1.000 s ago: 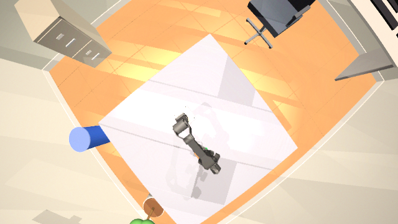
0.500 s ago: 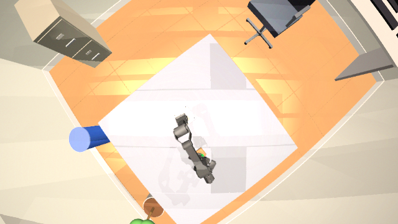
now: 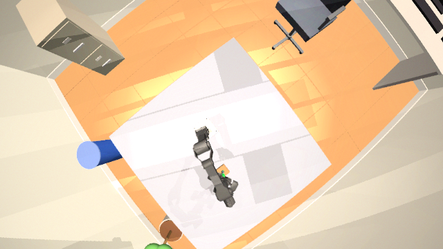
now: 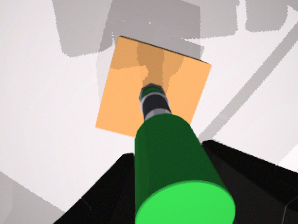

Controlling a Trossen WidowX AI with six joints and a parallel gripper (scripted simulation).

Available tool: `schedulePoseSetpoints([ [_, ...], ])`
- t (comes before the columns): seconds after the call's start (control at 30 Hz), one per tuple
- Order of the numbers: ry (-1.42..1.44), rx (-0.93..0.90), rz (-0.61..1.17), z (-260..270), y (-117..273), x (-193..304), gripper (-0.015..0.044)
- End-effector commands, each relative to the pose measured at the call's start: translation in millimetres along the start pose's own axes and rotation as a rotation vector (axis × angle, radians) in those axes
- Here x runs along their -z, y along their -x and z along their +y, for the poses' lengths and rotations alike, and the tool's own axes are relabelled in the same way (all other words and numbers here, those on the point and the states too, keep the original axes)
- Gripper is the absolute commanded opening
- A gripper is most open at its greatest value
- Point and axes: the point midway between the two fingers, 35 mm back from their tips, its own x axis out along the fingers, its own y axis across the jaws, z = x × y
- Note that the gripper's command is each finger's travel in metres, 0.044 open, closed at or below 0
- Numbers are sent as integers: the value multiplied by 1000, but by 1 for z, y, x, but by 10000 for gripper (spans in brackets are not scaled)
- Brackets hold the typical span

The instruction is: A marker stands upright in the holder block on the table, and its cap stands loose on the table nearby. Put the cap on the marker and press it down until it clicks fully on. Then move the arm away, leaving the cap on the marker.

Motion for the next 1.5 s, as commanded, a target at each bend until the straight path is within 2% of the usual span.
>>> schedulePoseSetpoints([
  [0.0, 4, 2, 5, 0, -4, 0, 0],
  [1.0, 4, 1, 5, 0, -53, 0, 0],
  [1.47, 4, 1, 5, 0, -54, 0, 0],
])
